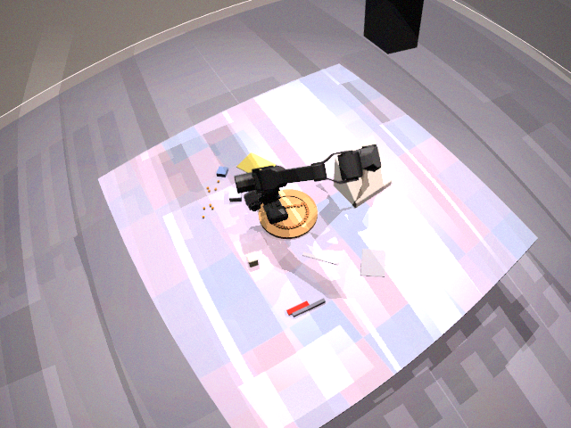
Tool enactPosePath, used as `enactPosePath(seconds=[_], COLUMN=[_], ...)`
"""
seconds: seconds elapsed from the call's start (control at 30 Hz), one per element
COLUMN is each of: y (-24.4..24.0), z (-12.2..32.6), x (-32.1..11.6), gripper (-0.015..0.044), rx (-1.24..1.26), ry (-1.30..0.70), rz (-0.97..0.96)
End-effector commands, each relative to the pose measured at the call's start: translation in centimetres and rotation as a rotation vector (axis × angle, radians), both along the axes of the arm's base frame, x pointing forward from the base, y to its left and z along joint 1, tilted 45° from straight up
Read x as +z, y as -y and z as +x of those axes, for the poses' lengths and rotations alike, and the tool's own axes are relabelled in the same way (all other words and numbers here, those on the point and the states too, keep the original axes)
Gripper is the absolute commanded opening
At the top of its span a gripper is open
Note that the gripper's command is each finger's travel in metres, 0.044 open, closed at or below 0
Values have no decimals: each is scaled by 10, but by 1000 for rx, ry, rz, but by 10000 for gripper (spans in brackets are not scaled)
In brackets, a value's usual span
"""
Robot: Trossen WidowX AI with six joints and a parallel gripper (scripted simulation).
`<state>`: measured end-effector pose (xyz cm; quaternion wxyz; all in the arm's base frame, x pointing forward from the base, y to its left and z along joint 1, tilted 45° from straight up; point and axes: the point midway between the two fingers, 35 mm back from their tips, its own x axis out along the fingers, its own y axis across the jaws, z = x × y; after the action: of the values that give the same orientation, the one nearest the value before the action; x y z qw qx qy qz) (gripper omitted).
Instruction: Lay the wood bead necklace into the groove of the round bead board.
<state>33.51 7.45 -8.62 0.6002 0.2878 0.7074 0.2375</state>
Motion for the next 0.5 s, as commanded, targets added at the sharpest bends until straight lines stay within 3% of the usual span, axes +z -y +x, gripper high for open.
enactPosePath(seconds=[0.0,0.47], y=[0,5], z=[0,-1], x=[0,4], gripper=[0,0], rx=[0,-2], ry=[1,-8], rz=[0,4])
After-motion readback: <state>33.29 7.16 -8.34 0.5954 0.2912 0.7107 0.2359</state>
